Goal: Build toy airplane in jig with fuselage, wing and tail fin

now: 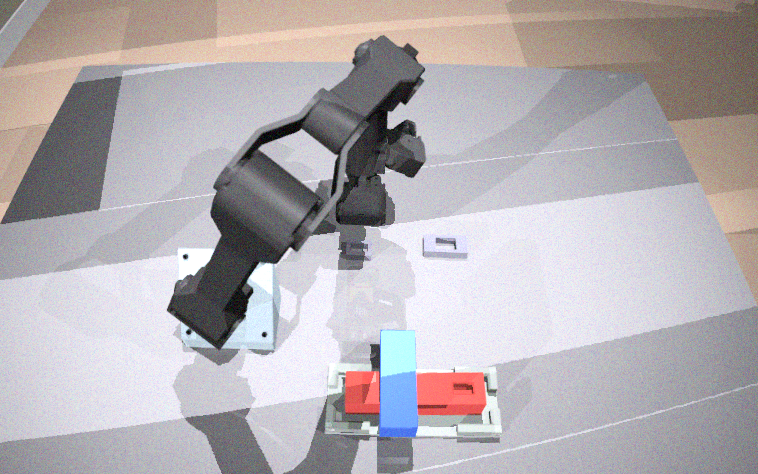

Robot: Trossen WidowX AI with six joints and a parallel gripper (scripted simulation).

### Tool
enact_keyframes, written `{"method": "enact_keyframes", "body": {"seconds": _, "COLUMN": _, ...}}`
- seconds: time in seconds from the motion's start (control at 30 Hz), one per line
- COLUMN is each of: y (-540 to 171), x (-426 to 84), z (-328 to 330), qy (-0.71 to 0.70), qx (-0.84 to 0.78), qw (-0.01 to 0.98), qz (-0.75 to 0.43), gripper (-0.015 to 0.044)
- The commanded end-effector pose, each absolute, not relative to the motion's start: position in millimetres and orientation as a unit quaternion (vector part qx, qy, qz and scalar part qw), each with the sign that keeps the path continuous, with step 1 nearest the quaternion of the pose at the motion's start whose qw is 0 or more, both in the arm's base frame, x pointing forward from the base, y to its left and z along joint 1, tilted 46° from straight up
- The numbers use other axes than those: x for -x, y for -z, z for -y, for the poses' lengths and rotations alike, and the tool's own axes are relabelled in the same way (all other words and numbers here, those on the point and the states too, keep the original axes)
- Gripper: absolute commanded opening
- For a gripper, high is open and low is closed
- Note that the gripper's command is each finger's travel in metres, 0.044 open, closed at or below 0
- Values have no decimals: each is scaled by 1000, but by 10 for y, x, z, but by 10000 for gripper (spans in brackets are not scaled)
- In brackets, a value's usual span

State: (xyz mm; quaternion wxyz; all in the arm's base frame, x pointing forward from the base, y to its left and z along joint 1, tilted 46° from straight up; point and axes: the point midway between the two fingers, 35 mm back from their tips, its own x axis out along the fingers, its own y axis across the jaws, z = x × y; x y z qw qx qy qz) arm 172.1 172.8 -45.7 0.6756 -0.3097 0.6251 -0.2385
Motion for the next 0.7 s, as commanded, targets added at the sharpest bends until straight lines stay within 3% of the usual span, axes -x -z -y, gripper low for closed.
{"method": "enact_keyframes", "body": {"seconds": 0.0, "y": 355, "x": -1701, "z": -1838, "qy": 239, "qx": 304, "qw": 677, "qz": -626, "gripper": 0}}
{"method": "enact_keyframes", "body": {"seconds": 0.67, "y": 32, "x": -1752, "z": -1995, "qy": 234, "qx": 303, "qw": 677, "qz": -628, "gripper": 0}}
